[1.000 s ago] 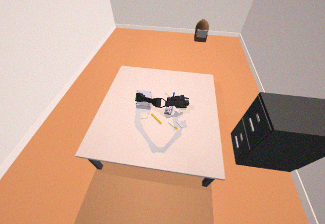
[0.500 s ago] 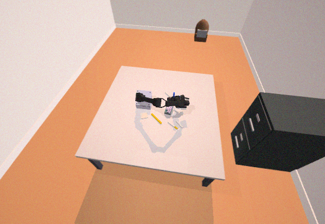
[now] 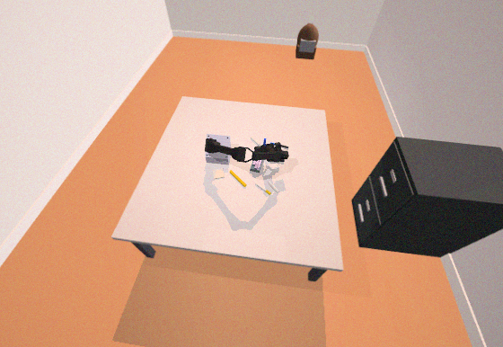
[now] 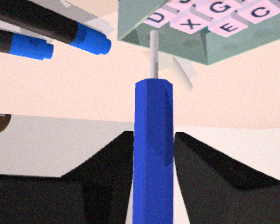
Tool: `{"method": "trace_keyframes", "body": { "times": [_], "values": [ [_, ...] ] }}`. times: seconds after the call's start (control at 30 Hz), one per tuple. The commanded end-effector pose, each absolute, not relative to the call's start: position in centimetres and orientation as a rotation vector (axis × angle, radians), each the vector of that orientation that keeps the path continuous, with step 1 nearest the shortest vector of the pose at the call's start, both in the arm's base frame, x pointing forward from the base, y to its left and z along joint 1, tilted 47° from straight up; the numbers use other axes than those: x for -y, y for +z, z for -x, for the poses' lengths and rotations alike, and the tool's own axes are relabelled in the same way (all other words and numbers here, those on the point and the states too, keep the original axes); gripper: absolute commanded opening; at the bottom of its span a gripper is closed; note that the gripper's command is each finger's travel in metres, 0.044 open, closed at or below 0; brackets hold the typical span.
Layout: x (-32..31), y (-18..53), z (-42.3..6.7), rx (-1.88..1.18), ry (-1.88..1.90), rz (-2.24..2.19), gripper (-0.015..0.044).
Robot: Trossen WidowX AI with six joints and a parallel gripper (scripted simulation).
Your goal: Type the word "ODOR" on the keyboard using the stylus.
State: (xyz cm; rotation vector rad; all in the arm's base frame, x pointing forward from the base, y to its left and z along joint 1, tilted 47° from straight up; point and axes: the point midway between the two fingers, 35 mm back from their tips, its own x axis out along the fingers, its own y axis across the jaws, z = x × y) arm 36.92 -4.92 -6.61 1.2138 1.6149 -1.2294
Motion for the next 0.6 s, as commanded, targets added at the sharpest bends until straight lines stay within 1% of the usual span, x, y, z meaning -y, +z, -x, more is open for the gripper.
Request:
{"method": "trace_keyframes", "body": {
  "times": [0.0, 0.57],
  "values": [
    [5.1, -6.85, -36.94, -1.615, -1.224, -1.206, 0.0081],
    [5.58, -7.31, -36.86, -1.615, -1.225, -1.206, 0.0081]
  ]
}}
